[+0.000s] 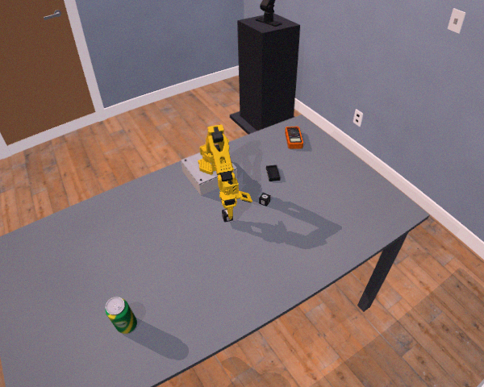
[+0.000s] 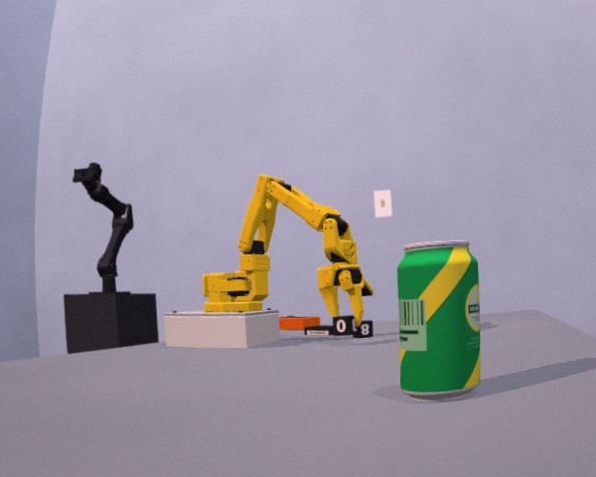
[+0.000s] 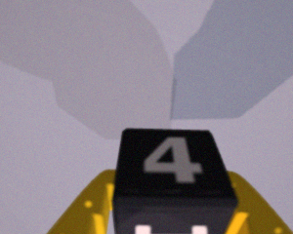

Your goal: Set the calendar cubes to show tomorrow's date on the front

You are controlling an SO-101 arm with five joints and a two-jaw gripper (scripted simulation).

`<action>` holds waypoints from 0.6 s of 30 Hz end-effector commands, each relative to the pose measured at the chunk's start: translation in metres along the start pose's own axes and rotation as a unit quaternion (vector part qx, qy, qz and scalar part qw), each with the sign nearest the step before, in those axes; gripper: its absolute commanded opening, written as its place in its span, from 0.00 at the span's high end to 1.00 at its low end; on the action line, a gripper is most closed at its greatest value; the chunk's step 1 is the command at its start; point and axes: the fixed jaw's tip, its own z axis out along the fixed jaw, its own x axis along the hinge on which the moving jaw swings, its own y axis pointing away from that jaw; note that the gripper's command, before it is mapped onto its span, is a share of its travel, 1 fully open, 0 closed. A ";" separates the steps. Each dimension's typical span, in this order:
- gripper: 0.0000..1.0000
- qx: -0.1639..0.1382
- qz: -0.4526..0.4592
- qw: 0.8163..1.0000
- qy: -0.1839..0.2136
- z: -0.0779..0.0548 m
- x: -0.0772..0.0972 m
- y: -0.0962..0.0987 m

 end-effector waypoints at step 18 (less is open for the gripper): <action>1.00 -0.010 0.000 1.000 -0.001 0.012 0.002 0.005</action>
